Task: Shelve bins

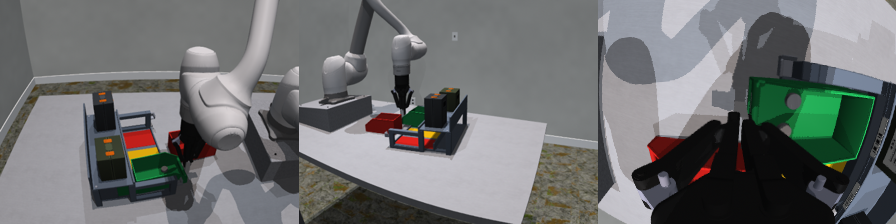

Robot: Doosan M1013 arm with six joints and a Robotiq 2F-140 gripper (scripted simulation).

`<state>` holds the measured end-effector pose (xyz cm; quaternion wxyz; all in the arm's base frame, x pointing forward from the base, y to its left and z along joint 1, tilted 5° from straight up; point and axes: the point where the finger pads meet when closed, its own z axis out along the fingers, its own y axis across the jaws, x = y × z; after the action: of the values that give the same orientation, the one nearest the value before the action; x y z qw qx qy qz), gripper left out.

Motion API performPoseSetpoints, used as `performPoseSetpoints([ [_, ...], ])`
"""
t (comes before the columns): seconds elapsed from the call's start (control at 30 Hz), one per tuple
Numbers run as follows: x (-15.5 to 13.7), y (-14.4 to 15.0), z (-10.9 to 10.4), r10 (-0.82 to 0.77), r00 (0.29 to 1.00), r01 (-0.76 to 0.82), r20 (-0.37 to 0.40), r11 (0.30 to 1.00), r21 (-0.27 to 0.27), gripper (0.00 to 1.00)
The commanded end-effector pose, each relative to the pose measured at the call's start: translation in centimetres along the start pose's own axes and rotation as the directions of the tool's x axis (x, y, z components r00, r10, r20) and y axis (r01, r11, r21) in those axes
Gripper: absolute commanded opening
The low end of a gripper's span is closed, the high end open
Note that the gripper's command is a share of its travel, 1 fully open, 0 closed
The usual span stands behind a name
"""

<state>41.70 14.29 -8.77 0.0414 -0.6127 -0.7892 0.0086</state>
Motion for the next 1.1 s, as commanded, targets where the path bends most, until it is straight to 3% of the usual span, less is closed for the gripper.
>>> performPoseSetpoints([
  [0.0,0.01,0.01,-0.01,0.000,1.000,0.000,0.000,1.000,0.000,0.10],
  [1.07,0.01,0.49,-0.01,0.000,1.000,0.000,0.000,1.000,0.000,0.10],
])
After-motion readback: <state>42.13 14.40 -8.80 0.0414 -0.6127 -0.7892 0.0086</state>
